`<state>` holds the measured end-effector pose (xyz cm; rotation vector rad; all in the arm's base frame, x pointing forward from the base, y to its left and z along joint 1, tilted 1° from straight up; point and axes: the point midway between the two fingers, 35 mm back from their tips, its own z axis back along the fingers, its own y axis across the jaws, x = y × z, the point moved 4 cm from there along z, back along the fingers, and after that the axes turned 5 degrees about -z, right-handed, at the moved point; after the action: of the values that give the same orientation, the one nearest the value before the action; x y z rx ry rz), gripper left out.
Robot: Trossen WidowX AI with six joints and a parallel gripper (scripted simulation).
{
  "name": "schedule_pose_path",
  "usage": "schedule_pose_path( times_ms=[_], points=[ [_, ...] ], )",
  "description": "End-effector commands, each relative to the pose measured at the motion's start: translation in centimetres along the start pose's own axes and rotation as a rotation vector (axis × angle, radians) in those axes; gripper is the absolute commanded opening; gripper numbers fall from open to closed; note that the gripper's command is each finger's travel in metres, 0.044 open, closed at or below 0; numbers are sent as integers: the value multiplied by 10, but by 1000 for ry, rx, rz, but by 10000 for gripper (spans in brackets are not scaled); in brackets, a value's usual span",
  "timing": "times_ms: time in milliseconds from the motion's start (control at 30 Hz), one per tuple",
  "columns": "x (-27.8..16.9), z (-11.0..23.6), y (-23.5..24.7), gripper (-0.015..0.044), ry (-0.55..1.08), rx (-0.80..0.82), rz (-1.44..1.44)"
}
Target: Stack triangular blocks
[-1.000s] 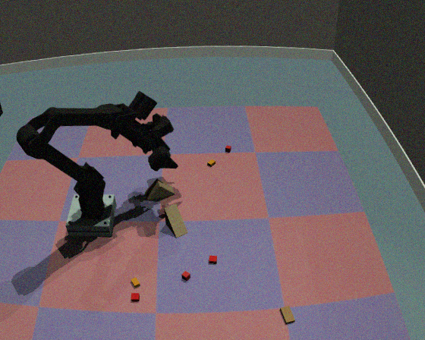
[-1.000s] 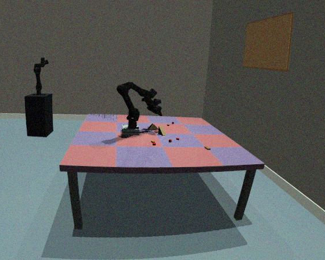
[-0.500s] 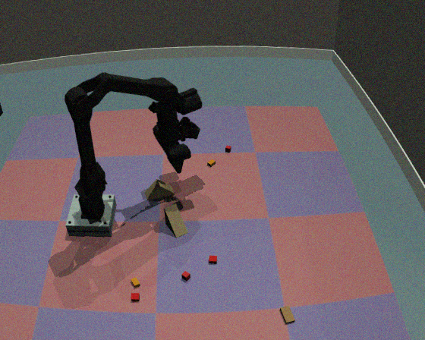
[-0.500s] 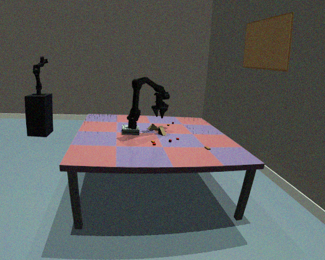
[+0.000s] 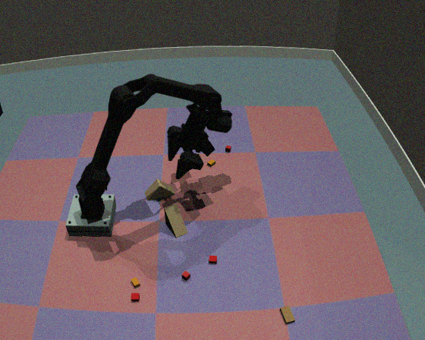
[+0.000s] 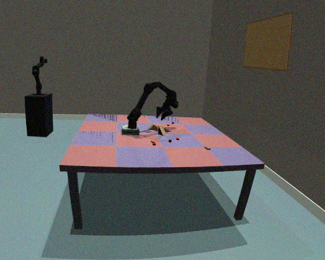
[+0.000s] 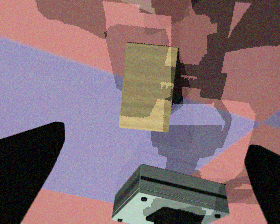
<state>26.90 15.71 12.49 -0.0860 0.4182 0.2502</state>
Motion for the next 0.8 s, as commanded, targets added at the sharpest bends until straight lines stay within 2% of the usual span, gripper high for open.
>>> schedule_pose_path(
  times_ms=[0,467,767],
  points=[
    [2,3,1,440,17,13,5],
    [-1,-91,6,440,138,-7,14],
    [-2,-95,5,440,145,-9,15]
  ],
)
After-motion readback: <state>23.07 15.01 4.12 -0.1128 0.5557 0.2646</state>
